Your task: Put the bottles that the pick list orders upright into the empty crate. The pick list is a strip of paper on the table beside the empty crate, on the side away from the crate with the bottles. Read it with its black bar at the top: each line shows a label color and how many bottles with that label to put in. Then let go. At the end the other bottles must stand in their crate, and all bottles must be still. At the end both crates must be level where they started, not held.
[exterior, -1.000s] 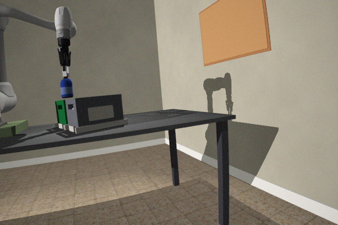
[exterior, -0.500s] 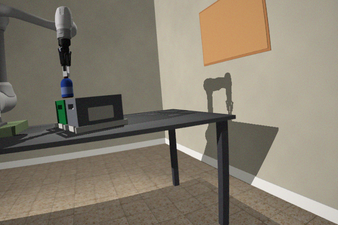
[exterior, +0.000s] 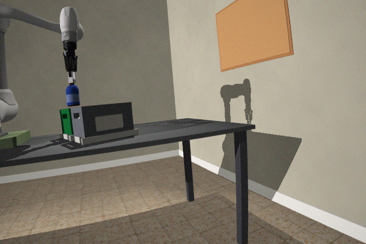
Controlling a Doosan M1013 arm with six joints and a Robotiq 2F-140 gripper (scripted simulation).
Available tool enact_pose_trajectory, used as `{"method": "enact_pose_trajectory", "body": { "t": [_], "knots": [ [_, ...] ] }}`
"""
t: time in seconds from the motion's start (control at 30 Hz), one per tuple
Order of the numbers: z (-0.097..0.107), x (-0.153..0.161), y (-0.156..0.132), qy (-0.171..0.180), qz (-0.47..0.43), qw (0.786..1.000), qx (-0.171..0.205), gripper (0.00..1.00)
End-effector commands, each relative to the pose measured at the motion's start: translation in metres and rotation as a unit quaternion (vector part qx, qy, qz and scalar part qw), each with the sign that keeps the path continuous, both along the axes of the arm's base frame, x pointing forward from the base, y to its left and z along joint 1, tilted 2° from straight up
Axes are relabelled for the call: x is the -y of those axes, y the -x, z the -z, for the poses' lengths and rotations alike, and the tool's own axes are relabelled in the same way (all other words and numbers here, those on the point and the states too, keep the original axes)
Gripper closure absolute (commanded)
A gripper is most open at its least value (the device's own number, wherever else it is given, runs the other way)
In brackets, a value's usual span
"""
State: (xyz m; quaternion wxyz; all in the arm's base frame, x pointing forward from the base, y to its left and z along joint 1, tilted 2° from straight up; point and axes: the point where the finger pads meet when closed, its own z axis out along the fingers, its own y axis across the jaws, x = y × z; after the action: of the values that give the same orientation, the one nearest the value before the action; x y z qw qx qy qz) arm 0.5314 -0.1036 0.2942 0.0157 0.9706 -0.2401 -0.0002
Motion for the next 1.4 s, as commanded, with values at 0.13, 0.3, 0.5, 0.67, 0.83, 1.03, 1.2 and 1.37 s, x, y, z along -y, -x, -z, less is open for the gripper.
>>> {"method": "enact_pose_trajectory", "body": {
  "t": [0.13,0.3,0.5,0.67,0.83,1.03,1.2,1.37],
  "knots": [
    [0.000,0.000,0.000,0.000,0.000,1.000,0.000,1.00],
    [0.000,0.000,0.000,0.000,0.000,1.000,0.000,1.00],
    [0.002,0.001,-0.001,0.000,0.000,1.000,0.000,1.00],
    [0.006,0.001,-0.001,0.000,0.000,1.000,0.000,1.00],
    [0.010,0.001,-0.001,0.000,0.000,1.000,0.000,1.00],
    [0.016,0.001,-0.001,0.000,0.000,1.000,0.000,1.00],
    [0.021,0.001,-0.001,0.000,0.000,1.000,0.000,1.00],
    [0.024,0.001,-0.001,0.000,0.000,1.000,0.000,1.00]
  ]
}}
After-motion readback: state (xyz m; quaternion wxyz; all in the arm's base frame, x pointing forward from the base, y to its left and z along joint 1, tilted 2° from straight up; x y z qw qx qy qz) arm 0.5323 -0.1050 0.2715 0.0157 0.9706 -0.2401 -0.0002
